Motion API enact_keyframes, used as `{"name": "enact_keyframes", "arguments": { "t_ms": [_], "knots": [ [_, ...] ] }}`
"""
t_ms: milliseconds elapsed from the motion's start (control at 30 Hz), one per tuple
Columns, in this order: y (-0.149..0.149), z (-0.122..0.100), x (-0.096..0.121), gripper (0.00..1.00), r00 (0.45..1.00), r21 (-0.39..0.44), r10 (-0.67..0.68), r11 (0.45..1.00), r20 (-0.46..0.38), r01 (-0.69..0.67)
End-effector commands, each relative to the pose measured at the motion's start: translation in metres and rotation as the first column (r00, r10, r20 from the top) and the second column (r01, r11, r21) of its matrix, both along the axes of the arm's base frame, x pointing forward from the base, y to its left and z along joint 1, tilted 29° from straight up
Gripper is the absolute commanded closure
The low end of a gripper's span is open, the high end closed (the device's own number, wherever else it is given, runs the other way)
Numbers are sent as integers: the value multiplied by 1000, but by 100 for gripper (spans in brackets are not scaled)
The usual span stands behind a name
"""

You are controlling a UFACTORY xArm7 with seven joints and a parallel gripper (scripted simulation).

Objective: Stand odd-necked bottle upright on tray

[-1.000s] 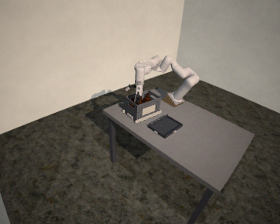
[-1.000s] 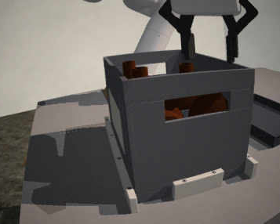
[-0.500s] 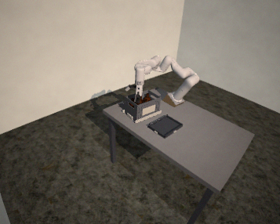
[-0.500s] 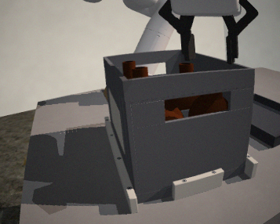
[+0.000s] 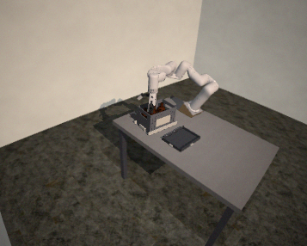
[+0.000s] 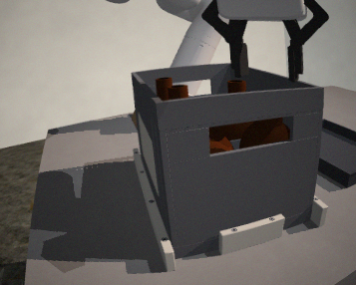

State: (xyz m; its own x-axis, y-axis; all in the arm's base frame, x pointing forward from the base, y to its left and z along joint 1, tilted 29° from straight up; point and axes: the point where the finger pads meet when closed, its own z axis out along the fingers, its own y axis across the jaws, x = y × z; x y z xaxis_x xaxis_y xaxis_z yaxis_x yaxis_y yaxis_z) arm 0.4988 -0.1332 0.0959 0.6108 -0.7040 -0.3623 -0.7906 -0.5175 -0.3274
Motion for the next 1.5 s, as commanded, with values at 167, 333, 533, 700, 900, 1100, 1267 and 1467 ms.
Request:
{"name": "enact_keyframes", "arguments": {
  "t_ms": [167, 333, 533, 700, 900, 1100, 1267, 1467],
  "knots": [
    [-1, 2, 1, 35, 1000, -1, -2, 1000, 4, 2],
    [-1, 2, 1, 35, 1000, -1, -2, 1000, 4, 2],
    [-1, 2, 1, 35, 1000, -1, -2, 1000, 4, 2],
    [-1, 2, 1, 35, 1000, -1, -2, 1000, 4, 2],
    [-1, 1, 1, 35, 1000, -1, -2, 1000, 4, 2],
    [0, -1, 1, 35, 1000, -1, -2, 1000, 4, 2],
    [1, -3, 1, 35, 1000, -1, -2, 1000, 4, 2],
    [4, -8, 2, 35, 1000, -1, -2, 1000, 4, 2]
  ]
}}
